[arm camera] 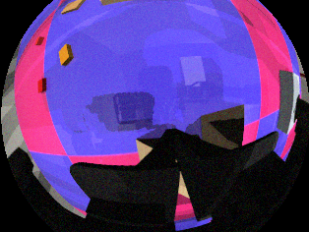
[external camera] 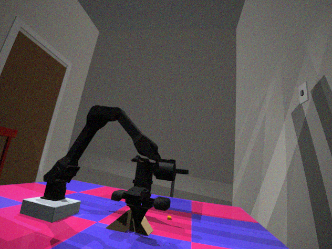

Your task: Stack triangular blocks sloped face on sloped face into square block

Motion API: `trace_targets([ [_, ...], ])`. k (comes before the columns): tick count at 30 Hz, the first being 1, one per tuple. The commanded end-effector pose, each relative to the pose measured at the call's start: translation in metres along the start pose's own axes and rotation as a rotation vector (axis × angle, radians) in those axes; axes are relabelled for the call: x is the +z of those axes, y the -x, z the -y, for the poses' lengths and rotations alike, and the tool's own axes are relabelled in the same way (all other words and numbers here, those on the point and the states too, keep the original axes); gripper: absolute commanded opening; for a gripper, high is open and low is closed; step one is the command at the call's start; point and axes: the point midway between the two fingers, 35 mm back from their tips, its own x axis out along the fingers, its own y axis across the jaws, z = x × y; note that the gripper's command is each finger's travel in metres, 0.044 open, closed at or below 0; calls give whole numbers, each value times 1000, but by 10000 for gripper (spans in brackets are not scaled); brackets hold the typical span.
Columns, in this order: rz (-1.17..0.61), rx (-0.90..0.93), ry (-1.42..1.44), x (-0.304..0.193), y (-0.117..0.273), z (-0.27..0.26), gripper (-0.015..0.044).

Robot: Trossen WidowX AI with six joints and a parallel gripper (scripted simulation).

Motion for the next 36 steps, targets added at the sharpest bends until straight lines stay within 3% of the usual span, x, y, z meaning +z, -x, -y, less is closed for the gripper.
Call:
trace_targets([
  [1, -11, -5, 8, -11, -1, 1, 0],
  [36, -15, -5, 8, -52, -1, 1, 0],
])
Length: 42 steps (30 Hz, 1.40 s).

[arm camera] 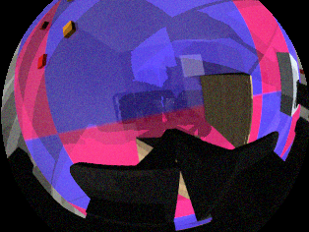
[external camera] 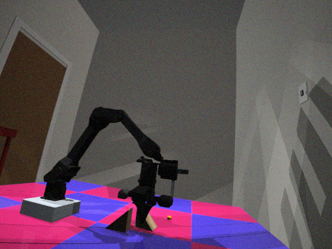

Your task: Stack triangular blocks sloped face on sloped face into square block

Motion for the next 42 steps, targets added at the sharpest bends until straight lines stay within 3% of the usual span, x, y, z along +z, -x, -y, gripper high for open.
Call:
trace_targets([
  [1, -8, -5, 6, -11, -1, 1, 0],
  [23, -11, -5, 6, -39, 2, 1, 0],
  [29, -4, 1, 1, -29, 78, -1, 0],
  [32, -4, 1, 1, -29, 81, -1, 0],
  [39, -10, 22, 16, -32, 75, -4, 184],
  [42, -9, 19, 259, -38, 76, -3, 263],
])
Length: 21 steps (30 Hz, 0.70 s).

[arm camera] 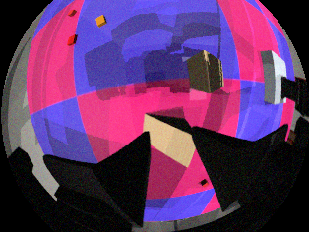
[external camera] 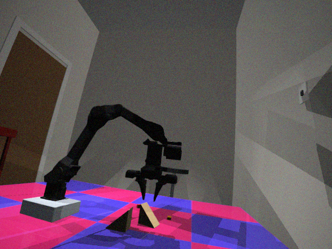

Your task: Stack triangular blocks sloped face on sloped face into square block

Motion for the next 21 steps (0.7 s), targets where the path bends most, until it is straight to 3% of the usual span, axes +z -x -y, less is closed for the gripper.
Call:
trace_targets([
  [1, -3, 2, 280, -9, 5, 0, 289],
  [7, -10, -6, 914, -26, 10, 3, 440],
  [13, -20, -10, 1475, -41, 14, 5, 440],
  [21, -20, -10, 1492, -41, 14, 6, 440],
])
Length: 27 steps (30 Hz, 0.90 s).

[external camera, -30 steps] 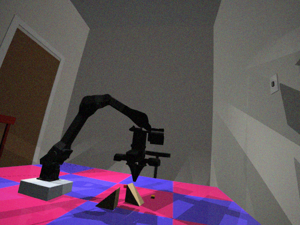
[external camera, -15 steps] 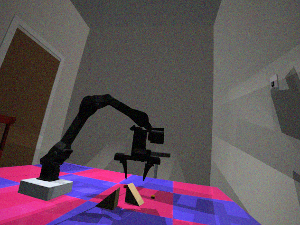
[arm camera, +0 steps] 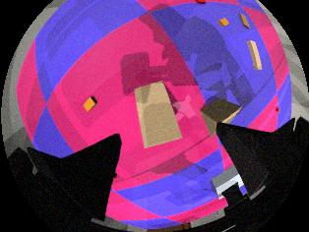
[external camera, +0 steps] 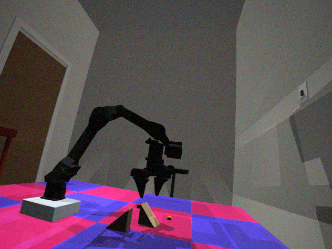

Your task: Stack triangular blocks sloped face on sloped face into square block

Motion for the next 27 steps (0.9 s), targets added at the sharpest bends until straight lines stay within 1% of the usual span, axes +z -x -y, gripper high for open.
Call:
trace_targets([
  [1, 2, 9, 338, -5, 7, -12, 440],
  [13, 2, 9, 338, -5, 6, -12, 440],
  [27, 2, 9, 338, -2, -17, -14, 440],
])
